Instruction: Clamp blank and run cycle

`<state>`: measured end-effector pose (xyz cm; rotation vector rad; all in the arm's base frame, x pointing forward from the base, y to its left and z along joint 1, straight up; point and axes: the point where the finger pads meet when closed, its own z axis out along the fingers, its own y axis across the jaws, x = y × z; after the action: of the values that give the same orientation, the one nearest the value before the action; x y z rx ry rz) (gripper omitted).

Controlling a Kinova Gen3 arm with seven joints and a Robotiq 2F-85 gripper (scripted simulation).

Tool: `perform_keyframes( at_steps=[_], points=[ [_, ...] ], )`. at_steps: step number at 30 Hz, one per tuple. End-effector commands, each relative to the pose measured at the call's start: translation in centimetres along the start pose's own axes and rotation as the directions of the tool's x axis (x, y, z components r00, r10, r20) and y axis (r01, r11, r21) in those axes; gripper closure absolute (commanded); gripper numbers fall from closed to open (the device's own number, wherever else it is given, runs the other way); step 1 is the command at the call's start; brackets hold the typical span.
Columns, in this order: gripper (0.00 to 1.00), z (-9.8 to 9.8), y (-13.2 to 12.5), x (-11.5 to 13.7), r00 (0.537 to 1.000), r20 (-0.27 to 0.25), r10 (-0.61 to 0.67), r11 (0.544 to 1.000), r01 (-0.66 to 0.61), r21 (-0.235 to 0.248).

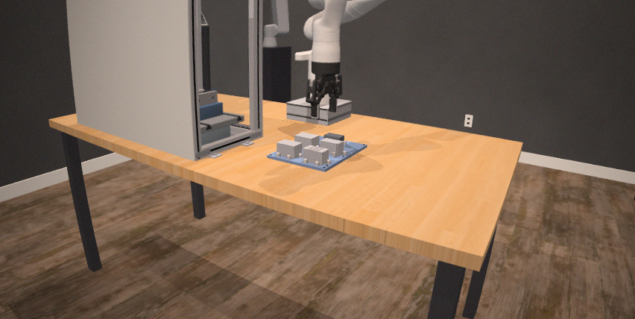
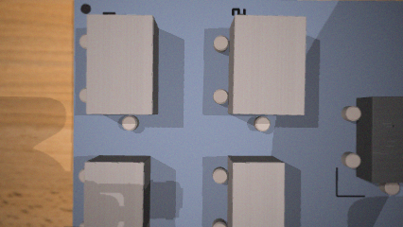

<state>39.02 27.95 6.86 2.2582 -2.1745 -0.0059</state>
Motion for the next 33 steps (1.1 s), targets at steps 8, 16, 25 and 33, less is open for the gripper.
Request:
perform_keyframes(
  at_steps=[8,16,25,33],
  points=[
    [0.00,-0.3,3.9,-0.4,1.000,0.007,-0.010,1.000,0.010,0.012],
    [0.00,-0.3,3.9,-0.4,1.000,0.007,-0.010,1.000,0.010,0.012],
    [0.00,2.8,3.9,-0.3,1.000,0.007,-0.010,1.000,0.010,0.012],
    [0.00,2.8,3.9,-0.3,1.000,0.007,-0.010,1.000,0.010,0.012]
  ],
)
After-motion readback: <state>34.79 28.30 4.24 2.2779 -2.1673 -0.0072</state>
